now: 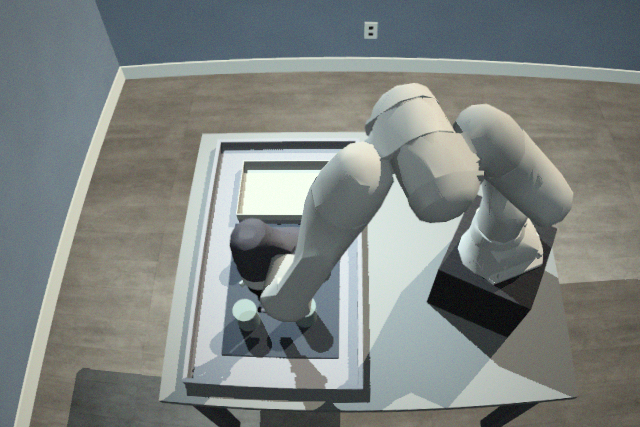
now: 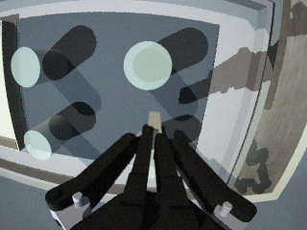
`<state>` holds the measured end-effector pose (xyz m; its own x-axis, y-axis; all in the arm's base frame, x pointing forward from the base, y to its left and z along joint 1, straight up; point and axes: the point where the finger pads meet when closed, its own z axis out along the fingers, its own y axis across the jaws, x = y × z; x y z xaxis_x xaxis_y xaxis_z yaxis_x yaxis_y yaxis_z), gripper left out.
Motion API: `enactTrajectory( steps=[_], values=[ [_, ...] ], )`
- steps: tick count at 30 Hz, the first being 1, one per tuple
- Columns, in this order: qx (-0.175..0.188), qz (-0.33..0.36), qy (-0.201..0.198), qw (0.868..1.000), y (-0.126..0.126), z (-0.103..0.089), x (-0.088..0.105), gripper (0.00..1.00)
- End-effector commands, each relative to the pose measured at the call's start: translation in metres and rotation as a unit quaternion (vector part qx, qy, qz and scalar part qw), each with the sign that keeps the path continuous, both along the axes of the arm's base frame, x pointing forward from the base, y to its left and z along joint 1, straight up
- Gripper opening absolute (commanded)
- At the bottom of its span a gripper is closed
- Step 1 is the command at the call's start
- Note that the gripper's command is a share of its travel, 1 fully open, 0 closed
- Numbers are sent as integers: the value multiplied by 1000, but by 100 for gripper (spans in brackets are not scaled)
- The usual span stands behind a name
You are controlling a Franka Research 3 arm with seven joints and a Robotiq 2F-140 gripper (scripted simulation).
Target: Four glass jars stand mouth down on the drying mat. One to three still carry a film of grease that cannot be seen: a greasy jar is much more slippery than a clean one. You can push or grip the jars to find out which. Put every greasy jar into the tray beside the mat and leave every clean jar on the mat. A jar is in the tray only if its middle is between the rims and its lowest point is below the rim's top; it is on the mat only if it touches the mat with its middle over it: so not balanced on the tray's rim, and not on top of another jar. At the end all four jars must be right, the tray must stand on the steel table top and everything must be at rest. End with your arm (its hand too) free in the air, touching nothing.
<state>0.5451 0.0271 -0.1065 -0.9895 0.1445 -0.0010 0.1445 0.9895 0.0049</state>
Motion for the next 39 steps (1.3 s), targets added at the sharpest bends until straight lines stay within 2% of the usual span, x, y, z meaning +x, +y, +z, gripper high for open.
enactTrajectory(
  steps=[1, 15, 25, 26, 29, 31, 39],
  values=[
    [1, 1, -1, 1000, 0, 0, 0, 0],
    [1, 1, -1, 1000, 0, 0, 0, 0],
    [1, 1, -1, 1000, 0, 77, 0, 0],
    [1, 1, -1, 1000, 0, 77, 0, 0],
    [1, 1, -1, 1000, -25, 77, -5, 0],
    [1, 1, -1, 1000, -25, 77, -5, 0],
    [1, 1, -1, 1000, -90, 76, -17, 0]
  ],
)
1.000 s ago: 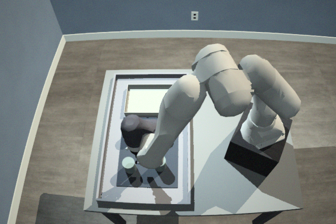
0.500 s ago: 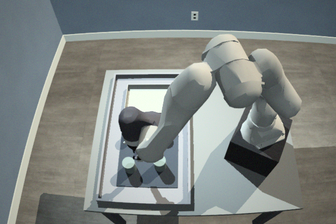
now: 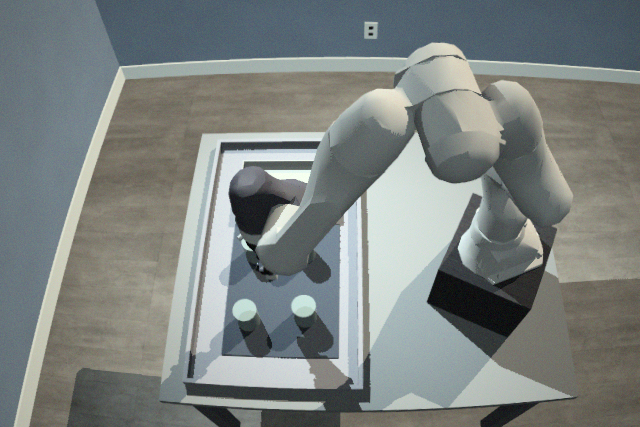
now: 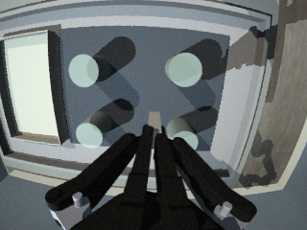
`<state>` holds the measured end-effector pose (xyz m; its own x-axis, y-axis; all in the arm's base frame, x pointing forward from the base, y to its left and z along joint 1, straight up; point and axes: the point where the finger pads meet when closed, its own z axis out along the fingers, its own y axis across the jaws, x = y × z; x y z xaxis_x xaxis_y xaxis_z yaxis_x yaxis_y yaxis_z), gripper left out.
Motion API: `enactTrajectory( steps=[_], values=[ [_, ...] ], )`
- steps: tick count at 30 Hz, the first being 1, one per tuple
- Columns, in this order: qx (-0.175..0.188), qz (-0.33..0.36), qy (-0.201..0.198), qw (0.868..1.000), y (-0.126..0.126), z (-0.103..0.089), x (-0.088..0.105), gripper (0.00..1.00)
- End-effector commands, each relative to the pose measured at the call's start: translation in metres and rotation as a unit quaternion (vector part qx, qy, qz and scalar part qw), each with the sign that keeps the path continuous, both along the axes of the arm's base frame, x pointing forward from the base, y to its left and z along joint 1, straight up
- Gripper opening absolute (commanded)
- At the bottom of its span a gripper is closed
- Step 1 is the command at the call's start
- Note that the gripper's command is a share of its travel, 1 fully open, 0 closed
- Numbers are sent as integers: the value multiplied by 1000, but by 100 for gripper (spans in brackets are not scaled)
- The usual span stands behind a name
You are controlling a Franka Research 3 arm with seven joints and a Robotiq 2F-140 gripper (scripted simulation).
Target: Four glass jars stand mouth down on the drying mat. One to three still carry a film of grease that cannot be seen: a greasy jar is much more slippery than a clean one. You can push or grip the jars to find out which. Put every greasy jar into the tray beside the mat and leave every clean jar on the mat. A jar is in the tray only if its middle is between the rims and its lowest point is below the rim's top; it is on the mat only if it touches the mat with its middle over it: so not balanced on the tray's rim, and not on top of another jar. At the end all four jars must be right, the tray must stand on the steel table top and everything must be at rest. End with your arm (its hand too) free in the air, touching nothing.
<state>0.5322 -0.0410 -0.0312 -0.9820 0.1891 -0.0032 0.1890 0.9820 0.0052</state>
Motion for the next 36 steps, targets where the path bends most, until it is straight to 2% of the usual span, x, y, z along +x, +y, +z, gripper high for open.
enactTrajectory(
  steps=[1, 7, 9, 16, 17, 24, 26, 35, 36],
  values=[
    [1, 23, 0, 1000, -30, 1, -6, 0],
    [1, 23, 0, 1000, -78, 1, -15, 0],
    [1, 23, 0, 1000, -78, 1, -15, 0],
    [1, 23, 0, 1000, -135, 0, -26, 0],
    [1, 23, 0, 1000, -135, 0, -26, 0],
    [1, 23, 0, 1000, -135, -33, -26, 0],
    [1, 23, 0, 1000, -135, -33, -26, 0],
    [1, 23, 0, 1000, -135, -76, -26, 0],
    [1, 23, 0, 1000, -135, -76, -26, 0]
  ],
)
